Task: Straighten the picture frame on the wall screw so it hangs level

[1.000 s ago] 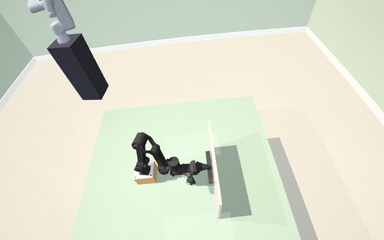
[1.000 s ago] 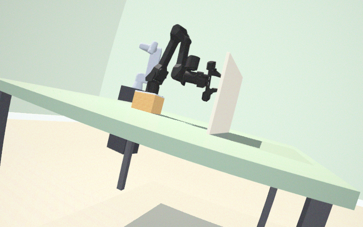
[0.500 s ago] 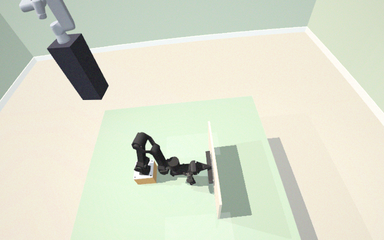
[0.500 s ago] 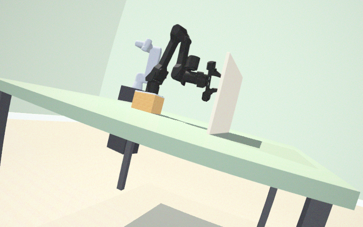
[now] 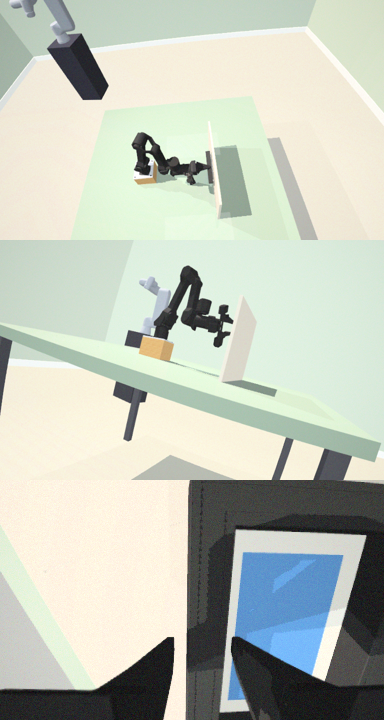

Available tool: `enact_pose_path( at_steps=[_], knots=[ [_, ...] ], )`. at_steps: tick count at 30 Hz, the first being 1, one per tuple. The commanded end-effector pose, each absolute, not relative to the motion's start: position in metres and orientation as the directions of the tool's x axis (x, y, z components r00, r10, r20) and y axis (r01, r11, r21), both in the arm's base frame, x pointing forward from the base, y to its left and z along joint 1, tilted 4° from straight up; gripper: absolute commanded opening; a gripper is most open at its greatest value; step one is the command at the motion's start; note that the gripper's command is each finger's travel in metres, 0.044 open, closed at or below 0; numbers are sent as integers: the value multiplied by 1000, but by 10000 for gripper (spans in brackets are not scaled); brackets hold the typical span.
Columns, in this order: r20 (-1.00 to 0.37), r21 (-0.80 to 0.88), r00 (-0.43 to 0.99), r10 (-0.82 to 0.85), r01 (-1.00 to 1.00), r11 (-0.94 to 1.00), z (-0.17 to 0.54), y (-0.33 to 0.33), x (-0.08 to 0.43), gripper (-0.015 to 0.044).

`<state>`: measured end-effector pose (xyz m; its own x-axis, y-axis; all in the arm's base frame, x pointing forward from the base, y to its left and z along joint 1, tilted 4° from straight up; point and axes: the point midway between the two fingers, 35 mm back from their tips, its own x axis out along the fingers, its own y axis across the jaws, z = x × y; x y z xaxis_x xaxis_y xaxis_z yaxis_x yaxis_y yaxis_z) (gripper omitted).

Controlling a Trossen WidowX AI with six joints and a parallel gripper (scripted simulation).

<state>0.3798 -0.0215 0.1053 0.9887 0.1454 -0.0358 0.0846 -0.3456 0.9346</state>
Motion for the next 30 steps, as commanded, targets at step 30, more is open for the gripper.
enact_pose_path(
  at_steps=[30],
  knots=[
    [-36,932,989,142,85,-351,109,-23,380,0]
  ],
)
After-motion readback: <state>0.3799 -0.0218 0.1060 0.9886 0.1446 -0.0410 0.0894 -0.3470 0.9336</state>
